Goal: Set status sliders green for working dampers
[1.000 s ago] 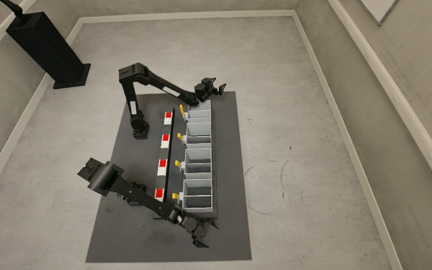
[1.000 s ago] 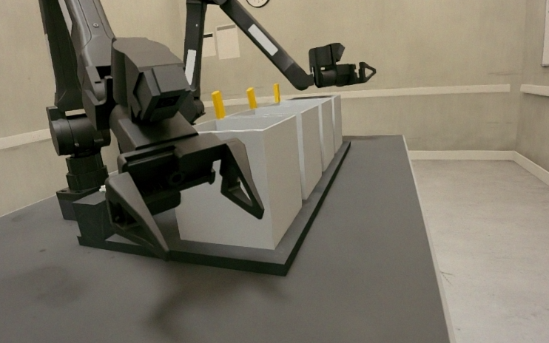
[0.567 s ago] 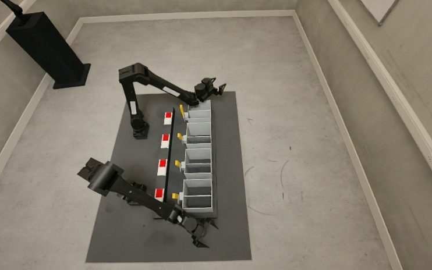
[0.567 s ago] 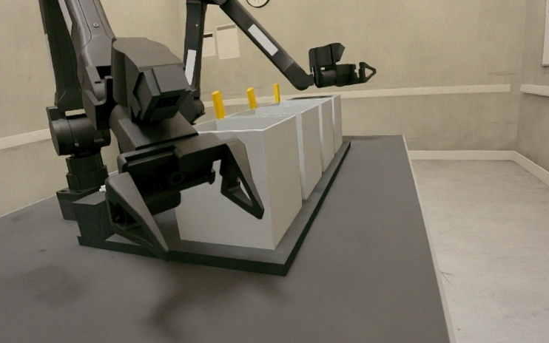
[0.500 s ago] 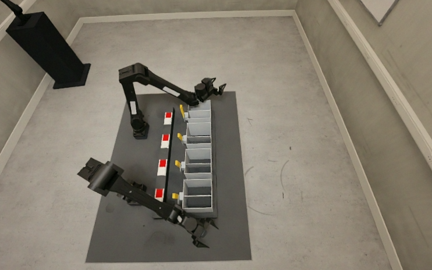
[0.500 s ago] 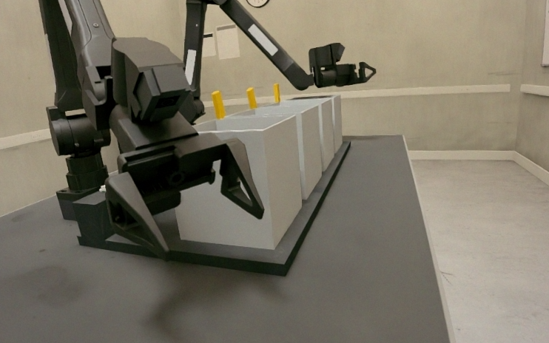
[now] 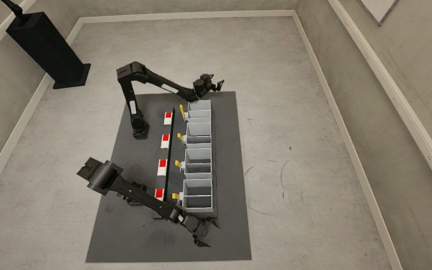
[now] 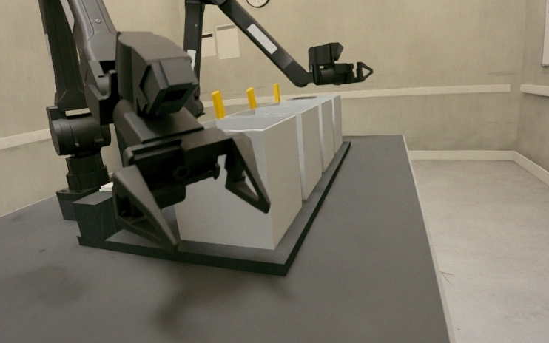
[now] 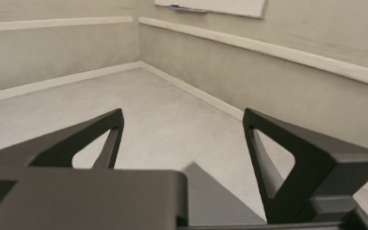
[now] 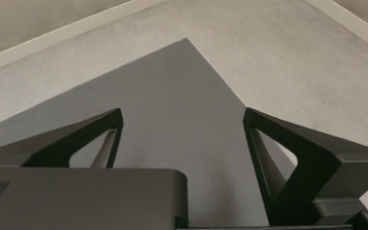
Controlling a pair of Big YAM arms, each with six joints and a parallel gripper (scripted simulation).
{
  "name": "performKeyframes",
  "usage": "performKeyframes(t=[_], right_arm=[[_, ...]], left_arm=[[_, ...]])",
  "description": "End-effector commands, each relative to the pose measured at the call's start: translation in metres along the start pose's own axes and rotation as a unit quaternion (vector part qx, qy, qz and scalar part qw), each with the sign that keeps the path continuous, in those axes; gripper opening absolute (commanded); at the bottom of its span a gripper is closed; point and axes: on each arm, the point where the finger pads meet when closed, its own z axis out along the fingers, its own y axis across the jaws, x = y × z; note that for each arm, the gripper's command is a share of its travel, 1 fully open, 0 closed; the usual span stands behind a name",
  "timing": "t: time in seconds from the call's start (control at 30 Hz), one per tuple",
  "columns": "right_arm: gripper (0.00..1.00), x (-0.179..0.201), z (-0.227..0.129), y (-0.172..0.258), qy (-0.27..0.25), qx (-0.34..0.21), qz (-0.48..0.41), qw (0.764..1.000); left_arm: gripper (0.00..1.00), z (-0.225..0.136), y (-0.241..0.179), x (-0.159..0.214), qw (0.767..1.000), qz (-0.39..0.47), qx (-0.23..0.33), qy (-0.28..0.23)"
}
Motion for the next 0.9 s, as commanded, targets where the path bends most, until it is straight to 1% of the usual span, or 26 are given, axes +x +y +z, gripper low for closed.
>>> performKeyframes(t=[0.0,0.03,0.1,0.13,0.17,0.27,0.4,0.5,0.6,0.67,0.7,0.77,0.8,0.83,0.87], right_arm=[[1.0,-0.053,0.007,0.013,-0.04,-0.008,-0.01,0.999],[1.0,-0.057,0.007,0.015,-0.042,-0.009,-0.012,0.999],[1.0,-0.057,0.007,0.015,-0.042,-0.009,-0.012,0.999],[1.0,-0.053,0.012,0.015,-0.034,-0.008,-0.013,0.999],[1.0,-0.066,0.008,0.021,-0.043,-0.012,-0.015,0.999],[1.0,-0.088,0.007,0.032,-0.05,-0.018,-0.021,0.998],[1.0,-0.12,0.006,0.051,-0.057,-0.027,-0.031,0.998],[1.0,-0.149,0.001,0.07,-0.063,-0.036,-0.041,0.997],[1.0,-0.182,-0.007,0.09,-0.07,-0.047,-0.051,0.995],[1.0,-0.182,-0.007,0.09,-0.07,-0.047,-0.051,0.995],[1.0,-0.176,0.003,0.098,-0.054,-0.049,-0.057,0.996],[1.0,-0.205,-0.01,0.114,-0.064,-0.057,-0.064,0.994],[1.0,-0.229,-0.026,0.122,-0.079,-0.062,-0.066,0.993],[1.0,-0.241,-0.033,0.13,-0.082,-0.066,-0.07,0.992],[1.0,-0.24,-0.035,0.134,-0.07,-0.069,-0.074,0.992]], left_arm=[[1.0,0.026,0.057,-0.051,0.999,-0.005,-0.04,-0.022],[1.0,0.032,0.075,-0.059,0.999,-0.003,-0.05,-0.022],[1.0,0.032,0.075,-0.059,0.999,-0.003,-0.05,-0.022],[1.0,0.037,0.094,-0.069,0.998,-0.001,-0.06,-0.022],[1.0,0.041,0.116,-0.079,0.997,0.001,-0.072,-0.022],[1.0,0.048,0.187,-0.113,0.994,0.007,-0.109,-0.021],[1.0,0.039,0.279,-0.155,0.987,0.015,-0.16,-0.018],[1.0,0.019,0.35,-0.19,0.98,0.02,-0.199,-0.016],[1.0,-0.013,0.419,-0.226,0.971,0.024,-0.238,-0.013],[1.0,-0.013,0.419,-0.226,0.971,0.024,-0.238,-0.013],[1.0,-0.028,0.444,-0.242,0.968,0.026,-0.251,-0.012],[1.0,-0.056,0.48,-0.264,0.961,0.028,-0.276,-0.01],[1.0,-0.071,0.496,-0.273,0.958,0.029,-0.287,-0.009],[1.0,-0.085,0.51,-0.283,0.954,0.029,-0.297,-0.008],[1.0,-0.099,0.522,-0.291,0.951,0.03,-0.307,-0.008]])
